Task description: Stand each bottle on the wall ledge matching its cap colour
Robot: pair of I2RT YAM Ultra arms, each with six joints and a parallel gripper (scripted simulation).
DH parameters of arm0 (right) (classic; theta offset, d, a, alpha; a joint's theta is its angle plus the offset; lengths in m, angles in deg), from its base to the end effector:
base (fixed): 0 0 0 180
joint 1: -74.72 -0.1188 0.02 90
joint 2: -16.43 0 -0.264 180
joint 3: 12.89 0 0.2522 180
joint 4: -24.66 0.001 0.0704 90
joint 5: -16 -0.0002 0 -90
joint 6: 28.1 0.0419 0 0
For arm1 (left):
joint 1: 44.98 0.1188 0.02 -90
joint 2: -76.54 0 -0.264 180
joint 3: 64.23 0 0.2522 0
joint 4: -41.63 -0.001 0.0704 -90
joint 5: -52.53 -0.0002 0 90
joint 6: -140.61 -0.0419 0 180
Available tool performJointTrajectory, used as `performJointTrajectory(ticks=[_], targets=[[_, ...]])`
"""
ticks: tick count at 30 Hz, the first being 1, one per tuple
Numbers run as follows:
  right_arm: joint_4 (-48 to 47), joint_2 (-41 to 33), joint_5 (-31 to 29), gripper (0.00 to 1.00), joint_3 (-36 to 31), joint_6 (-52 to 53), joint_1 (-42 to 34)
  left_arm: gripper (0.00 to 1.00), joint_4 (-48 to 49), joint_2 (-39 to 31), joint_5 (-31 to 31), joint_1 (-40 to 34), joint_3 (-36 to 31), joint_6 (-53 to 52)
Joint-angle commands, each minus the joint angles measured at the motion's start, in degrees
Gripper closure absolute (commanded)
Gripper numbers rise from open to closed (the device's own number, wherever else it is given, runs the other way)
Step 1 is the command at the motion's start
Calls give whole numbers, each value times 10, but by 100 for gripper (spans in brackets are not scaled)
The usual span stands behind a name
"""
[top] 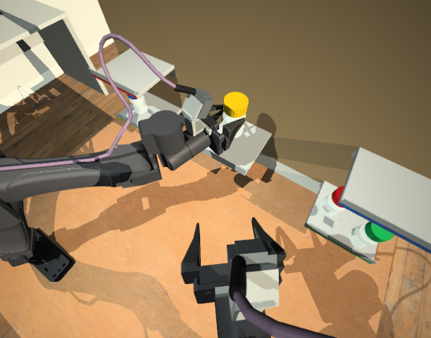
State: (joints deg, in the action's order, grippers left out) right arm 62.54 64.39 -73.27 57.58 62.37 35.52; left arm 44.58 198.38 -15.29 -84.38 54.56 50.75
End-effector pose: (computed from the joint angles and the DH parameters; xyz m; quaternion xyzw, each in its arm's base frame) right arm 0.1420 0.1178 0.3815 -0.2674 0.7490 0.2105 0.5685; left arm 0.4127 -0.3173 0.3293 0.1053 0.6998 -0.1064 0.6985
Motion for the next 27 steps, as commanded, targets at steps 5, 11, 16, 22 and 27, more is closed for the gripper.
performJointTrajectory(ticks=[5,11,16,22,27], targets=[[0,-13,-5,11,2,1,-2,49,9,-34,-11,-15,9,-1],[0,-13,-5,11,2,1,-2,49,21,-54,-12,-24,-15,0],[0,-13,-5,11,2,1,-2,49,40,-98,8,-34,-76,1],[0,-13,-5,11,2,1,-2,49,65,-159,21,-50,-160,2],[0,-13,-5,11,2,1,-2,49,75,-185,29,-59,-197,2]])
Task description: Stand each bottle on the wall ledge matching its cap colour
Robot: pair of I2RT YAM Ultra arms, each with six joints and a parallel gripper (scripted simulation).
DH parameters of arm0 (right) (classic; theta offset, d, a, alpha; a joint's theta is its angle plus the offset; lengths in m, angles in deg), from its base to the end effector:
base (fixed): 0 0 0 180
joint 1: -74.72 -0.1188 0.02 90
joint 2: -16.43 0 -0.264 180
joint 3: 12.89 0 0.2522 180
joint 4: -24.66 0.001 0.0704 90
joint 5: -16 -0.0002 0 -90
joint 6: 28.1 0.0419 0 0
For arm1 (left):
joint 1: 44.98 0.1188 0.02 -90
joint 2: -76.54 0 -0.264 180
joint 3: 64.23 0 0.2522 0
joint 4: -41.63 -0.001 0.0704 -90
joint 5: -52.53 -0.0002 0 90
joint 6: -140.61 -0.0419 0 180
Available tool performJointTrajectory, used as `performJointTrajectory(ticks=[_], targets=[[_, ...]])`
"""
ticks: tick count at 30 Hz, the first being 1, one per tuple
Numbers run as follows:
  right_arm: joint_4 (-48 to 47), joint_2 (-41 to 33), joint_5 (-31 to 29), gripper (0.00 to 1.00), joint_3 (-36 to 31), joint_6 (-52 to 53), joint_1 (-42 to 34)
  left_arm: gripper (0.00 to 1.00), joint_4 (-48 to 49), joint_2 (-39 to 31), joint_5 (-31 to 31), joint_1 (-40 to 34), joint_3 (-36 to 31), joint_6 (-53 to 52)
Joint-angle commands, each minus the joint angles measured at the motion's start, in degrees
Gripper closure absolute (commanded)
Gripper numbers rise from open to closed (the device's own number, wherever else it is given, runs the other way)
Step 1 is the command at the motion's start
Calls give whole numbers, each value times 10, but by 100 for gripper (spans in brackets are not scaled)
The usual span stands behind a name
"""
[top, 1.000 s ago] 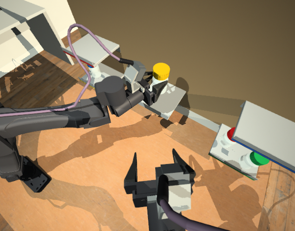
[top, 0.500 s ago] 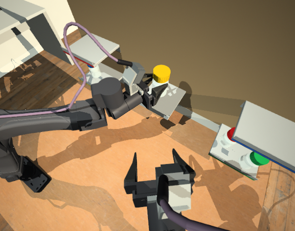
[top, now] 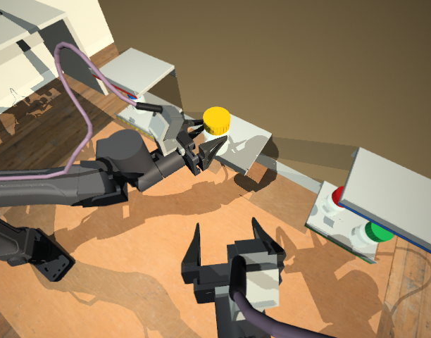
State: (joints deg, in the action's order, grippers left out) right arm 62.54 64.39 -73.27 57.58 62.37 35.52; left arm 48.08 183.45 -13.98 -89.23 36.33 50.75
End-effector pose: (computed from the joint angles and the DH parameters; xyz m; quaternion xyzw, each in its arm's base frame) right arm 0.1420 0.1178 0.3815 -0.2674 0.7490 0.2105 0.5685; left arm 0.3392 -0.3057 0.3435 0.1262 0.6952 -0.1286 0.6959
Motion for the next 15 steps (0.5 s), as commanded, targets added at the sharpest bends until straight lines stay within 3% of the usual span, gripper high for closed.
performJointTrajectory(ticks=[1,15], targets=[[0,-13,-5,11,2,1,-2,49,44,-45,18,-13,-26,2],[0,-13,-5,11,2,1,-2,49,39,-102,52,-23,-121,0]])
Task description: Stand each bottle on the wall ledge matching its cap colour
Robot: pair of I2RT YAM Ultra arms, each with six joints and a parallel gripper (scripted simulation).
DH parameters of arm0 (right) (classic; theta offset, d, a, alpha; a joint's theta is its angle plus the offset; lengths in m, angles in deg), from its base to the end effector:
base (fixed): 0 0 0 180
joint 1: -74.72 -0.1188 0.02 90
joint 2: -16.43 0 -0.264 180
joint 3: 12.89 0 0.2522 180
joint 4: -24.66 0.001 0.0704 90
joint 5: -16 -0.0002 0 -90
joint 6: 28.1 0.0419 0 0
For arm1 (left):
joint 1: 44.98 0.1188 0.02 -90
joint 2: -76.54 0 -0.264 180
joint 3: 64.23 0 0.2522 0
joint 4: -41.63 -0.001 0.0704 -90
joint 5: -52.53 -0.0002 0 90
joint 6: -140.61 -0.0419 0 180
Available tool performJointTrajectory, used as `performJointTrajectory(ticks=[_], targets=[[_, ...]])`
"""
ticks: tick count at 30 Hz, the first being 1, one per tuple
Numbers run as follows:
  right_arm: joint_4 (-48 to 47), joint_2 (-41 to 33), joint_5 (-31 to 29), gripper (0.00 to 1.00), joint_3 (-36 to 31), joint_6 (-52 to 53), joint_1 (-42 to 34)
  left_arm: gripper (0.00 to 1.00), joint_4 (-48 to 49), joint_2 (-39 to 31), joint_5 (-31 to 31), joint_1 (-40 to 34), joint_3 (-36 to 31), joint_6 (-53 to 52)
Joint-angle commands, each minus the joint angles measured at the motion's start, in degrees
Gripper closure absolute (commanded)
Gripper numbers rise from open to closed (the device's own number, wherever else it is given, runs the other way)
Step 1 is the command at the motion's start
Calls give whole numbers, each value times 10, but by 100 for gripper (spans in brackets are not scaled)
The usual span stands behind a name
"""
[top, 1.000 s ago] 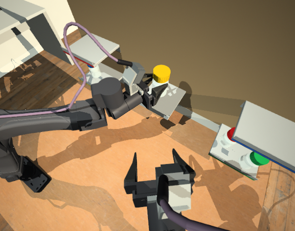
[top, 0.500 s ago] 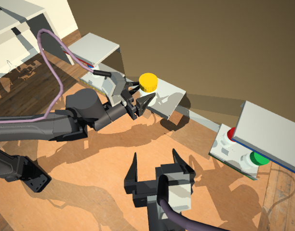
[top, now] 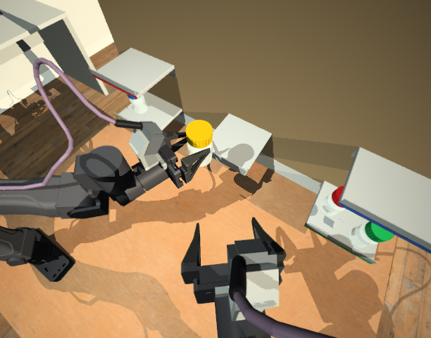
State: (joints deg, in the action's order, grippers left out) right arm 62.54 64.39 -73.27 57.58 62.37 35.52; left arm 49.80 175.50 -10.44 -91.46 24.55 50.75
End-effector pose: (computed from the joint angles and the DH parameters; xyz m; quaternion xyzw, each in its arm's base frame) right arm 0.1420 0.1178 0.3815 -0.2674 0.7490 0.2105 0.5685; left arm 0.3017 -0.2886 0.3310 0.1260 0.7069 -0.1128 0.6868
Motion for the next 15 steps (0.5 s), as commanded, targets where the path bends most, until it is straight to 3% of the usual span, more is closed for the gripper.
performJointTrajectory(ticks=[1,15], targets=[[0,-13,-5,11,2,1,-2,49,21,-24,18,-1,-6,0],[0,-13,-5,11,2,1,-2,49,21,-27,25,6,-13,-1]])
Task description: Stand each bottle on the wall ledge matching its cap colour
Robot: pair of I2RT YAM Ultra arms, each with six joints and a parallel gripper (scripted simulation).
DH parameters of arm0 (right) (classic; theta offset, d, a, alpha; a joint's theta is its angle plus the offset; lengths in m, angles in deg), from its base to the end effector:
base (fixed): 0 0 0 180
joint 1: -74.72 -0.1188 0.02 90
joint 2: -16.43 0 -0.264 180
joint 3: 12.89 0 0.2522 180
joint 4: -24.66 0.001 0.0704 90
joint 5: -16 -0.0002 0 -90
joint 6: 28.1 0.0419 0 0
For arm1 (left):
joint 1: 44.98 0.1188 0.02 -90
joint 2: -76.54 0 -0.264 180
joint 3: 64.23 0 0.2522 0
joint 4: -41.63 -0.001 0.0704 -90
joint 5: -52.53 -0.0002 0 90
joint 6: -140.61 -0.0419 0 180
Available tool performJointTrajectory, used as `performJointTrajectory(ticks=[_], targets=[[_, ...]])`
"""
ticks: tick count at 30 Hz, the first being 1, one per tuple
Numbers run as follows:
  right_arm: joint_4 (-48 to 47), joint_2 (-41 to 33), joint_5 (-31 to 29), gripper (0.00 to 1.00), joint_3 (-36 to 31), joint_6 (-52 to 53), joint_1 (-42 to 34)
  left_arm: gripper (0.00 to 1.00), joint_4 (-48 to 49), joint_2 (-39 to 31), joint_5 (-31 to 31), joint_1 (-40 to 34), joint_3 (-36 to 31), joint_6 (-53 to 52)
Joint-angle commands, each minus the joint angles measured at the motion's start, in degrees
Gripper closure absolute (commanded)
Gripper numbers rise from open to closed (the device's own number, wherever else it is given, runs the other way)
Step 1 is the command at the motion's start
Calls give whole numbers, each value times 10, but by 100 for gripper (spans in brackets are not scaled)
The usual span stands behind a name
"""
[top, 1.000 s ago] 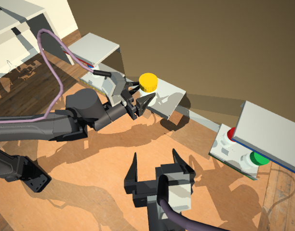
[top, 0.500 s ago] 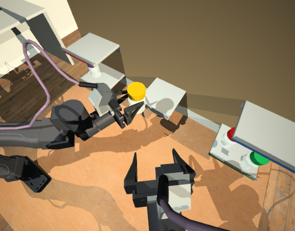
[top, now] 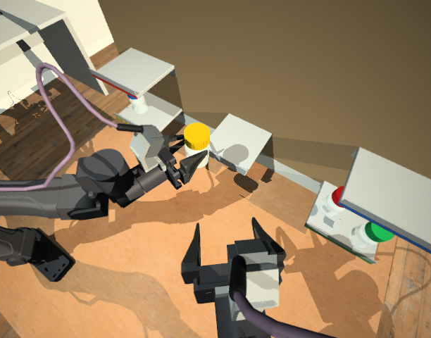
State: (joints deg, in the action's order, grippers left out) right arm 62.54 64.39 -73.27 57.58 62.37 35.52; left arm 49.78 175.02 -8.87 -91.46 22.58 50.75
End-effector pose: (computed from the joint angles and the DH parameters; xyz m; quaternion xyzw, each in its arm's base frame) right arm 0.1420 0.1178 0.3815 -0.2674 0.7490 0.2105 0.5685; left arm 0.2996 -0.2849 0.3221 0.1222 0.7156 -0.0974 0.6808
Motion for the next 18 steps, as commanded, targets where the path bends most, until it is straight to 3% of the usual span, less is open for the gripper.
performJointTrajectory(ticks=[1,6,12,16,18], targets=[[0,-13,-5,11,2,1,-2,49,22,-22,9,6,7,-1],[-2,-13,-5,11,2,1,-2,49,37,-25,-8,6,9,-2],[-69,36,-4,11,26,2,-27,49,87,-61,-71,39,-72,-8],[-136,123,-4,11,55,2,-76,49,131,-117,-149,108,-184,-12],[-136,123,-4,11,55,2,-76,49,131,-117,-149,108,-184,-12]])
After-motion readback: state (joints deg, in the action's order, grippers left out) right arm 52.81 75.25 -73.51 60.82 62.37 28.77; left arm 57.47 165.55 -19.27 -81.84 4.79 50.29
